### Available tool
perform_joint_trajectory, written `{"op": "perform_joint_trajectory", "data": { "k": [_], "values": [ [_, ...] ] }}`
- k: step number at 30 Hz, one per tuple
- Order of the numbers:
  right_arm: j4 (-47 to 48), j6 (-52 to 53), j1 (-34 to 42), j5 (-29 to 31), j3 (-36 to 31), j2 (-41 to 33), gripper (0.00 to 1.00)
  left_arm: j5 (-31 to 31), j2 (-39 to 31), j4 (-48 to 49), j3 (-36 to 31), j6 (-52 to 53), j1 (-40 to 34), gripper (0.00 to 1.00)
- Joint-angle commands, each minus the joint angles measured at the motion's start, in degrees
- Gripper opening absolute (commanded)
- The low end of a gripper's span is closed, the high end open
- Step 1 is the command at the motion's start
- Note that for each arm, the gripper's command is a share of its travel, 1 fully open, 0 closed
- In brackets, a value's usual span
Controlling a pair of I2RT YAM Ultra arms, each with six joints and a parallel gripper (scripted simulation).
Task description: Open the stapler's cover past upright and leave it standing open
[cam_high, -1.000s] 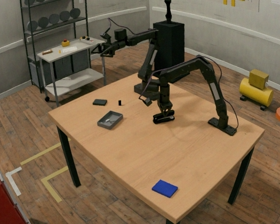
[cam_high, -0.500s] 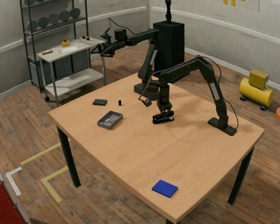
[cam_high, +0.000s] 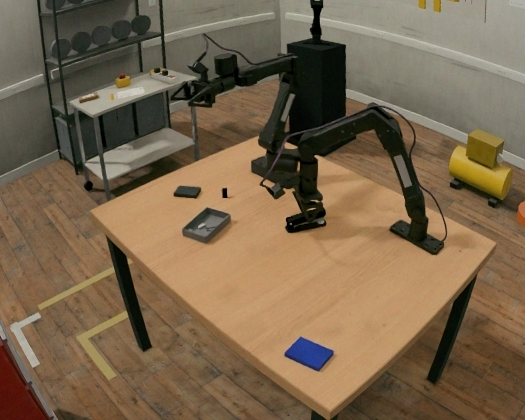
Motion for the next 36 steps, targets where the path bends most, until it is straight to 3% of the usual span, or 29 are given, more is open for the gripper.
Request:
{"op": "perform_joint_trajectory", "data": {
  "k": [1, 11, 14, 15, 21, 29, 36],
  "values": [
    [1.6, -0.3, 0.3, 0.4, 0.2, -1.3, 1.00, -0.8, -2.5, -1.1, 1.6, 0.7, 0.7, 0.62],
    [1.6, -0.3, 0.3, 0.4, 0.2, -1.3, 1.00, -0.7, -3.4, -4.5, 4.2, 0.3, 0.5, 0.62],
    [1.6, -0.3, 0.3, 0.4, 0.2, -1.3, 1.00, -0.7, -3.8, -6.1, 5.4, 0.3, 0.3, 0.96],
    [1.6, -0.3, 0.3, 0.4, 0.2, -1.3, 1.00, -0.7, -4.1, -7.2, 6.2, 0.3, 0.2, 1.00],
    [1.6, -0.3, 0.3, 0.4, 0.2, -1.3, 1.00, -0.7, -3.9, -13.7, 12.0, 0.2, -0.2, 1.00],
    [1.6, -0.3, 0.3, 0.4, 0.2, -1.3, 1.00, -0.7, -1.8, -13.3, 11.3, -0.5, -0.5, 1.00],
    [1.6, -0.3, 0.3, 0.4, 0.2, -1.3, 1.00, -8.3, -8.1, -8.9, 7.4, 0.7, 1.3, 1.00]
  ]
}}
